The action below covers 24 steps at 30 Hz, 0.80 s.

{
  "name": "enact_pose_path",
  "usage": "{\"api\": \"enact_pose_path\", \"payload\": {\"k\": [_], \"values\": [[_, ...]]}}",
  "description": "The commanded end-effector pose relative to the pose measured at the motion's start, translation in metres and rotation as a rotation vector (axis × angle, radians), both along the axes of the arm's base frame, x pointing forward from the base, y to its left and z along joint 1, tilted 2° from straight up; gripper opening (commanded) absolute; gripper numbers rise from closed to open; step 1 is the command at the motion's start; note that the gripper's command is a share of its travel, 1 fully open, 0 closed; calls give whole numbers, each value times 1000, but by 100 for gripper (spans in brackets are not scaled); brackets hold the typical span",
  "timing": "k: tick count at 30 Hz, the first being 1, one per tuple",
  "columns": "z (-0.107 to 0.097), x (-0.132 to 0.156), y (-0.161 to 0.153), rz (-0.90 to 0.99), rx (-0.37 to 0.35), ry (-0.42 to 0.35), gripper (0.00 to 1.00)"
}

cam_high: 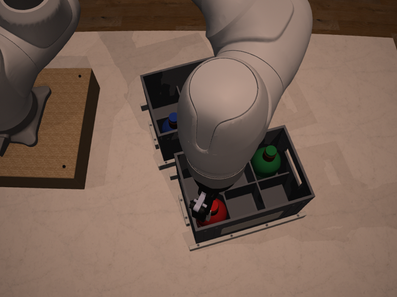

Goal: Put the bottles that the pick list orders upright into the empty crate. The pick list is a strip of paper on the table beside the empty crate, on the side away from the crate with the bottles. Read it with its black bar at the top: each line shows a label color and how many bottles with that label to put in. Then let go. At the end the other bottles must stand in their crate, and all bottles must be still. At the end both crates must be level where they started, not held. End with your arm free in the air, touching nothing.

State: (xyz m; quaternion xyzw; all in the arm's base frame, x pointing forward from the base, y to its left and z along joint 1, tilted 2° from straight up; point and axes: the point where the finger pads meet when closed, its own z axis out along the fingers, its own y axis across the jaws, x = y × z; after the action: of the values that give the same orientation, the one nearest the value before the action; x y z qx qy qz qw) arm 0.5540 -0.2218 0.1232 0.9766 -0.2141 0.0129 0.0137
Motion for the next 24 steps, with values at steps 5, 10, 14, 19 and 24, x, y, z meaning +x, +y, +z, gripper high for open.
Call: {"api": "enact_pose_path", "payload": {"k": [5, 10, 14, 19, 24], "values": [[-6, 0, 0, 0, 0, 0, 38], [-13, 0, 0, 0, 0, 0, 38], [-18, 0, -1, 0, 0, 0, 38], [-22, 0, -1, 0, 0, 0, 38], [-29, 1, -1, 0, 0, 0, 38]]}}
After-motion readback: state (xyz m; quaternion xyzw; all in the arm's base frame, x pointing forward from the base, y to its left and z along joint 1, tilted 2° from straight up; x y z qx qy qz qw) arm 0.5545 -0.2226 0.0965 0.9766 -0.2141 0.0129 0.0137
